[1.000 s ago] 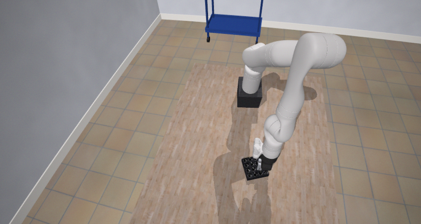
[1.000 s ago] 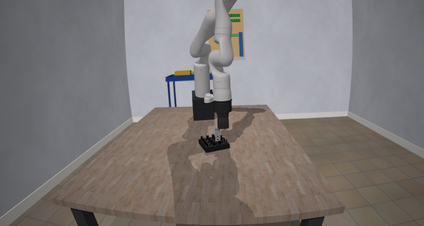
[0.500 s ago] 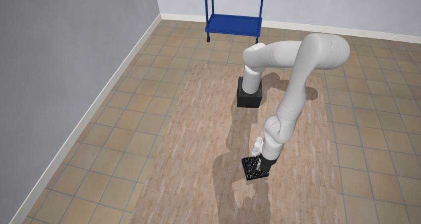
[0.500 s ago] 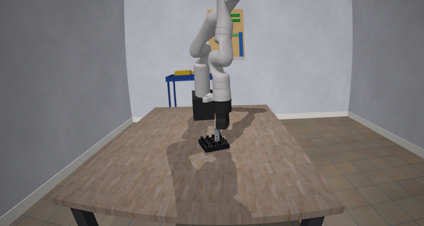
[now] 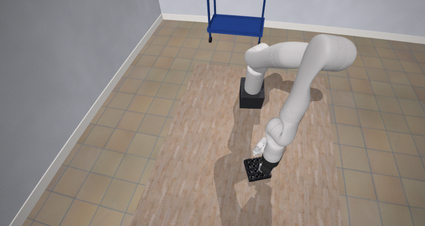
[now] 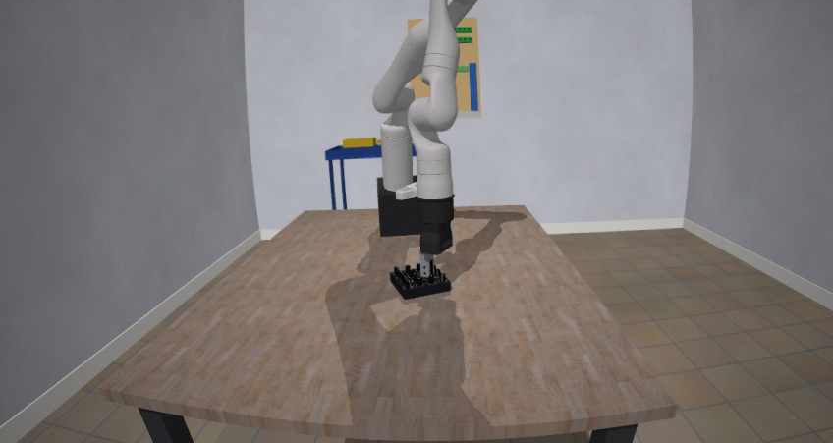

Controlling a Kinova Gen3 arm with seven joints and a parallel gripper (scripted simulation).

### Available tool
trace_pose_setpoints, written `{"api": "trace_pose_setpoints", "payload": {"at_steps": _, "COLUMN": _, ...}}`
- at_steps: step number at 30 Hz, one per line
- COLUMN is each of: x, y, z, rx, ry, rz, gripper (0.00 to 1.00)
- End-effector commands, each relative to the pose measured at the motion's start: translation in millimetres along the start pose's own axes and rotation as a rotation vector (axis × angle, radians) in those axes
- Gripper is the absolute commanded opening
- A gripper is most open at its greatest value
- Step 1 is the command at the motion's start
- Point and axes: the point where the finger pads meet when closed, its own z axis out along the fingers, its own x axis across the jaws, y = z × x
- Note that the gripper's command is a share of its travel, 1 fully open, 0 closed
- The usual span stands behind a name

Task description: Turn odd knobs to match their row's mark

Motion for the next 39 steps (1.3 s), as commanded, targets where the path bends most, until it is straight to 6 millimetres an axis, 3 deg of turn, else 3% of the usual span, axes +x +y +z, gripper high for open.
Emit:
{"api": "trace_pose_setpoints", "payload": {"at_steps": 1, "x": 0.5, "y": 3.7, "z": 1.1, "rx": 0.004, "ry": 0.005, "rz": 0.049, "gripper": 0.3}}
{"api": "trace_pose_setpoints", "payload": {"at_steps": 39, "x": 0.5, "y": 3.7, "z": 1.0, "rx": 0.005, "ry": 0.004, "rz": 0.548, "gripper": 0.3}}
